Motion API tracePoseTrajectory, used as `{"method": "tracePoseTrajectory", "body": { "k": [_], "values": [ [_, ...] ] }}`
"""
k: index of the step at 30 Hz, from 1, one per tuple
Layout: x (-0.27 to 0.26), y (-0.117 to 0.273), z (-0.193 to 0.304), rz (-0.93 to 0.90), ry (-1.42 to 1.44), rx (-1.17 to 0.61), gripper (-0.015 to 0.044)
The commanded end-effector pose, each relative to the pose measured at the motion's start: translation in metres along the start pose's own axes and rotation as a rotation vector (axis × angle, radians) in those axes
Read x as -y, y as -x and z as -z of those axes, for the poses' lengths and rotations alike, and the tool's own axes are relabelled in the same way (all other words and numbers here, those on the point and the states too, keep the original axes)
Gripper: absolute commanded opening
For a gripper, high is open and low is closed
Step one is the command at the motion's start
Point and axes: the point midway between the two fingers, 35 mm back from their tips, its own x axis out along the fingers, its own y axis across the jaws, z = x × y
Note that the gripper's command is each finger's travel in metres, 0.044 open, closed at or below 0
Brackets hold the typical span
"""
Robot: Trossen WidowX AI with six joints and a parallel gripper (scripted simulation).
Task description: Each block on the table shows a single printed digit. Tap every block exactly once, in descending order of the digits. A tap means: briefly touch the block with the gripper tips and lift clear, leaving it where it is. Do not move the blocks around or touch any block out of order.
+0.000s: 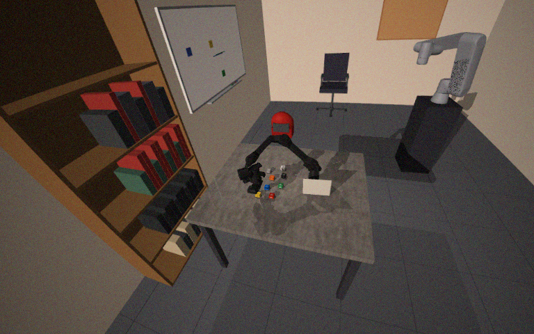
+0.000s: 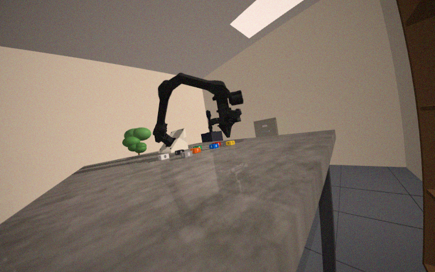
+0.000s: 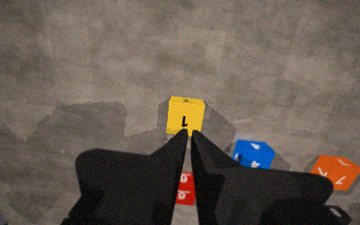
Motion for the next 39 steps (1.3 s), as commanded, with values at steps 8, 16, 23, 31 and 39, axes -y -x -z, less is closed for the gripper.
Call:
{"method": "tracePoseTrajectory", "body": {
  "k": [8,16,23,31,39],
  "values": [
    [0.003,-0.022,0.002,0.01,0.006,-0.007,0.002],
    [0.003,-0.024,0.002,0.01,0.006,-0.007,0.002],
    [0.002,0.006,0.002,0.009,0.006,-0.007,0.002],
    [0.0,0.067,0.0,0.005,0.007,-0.008,0.002],
    [0.011,0.09,0.0,0.005,0.01,-0.009,0.002]
  ]
}}
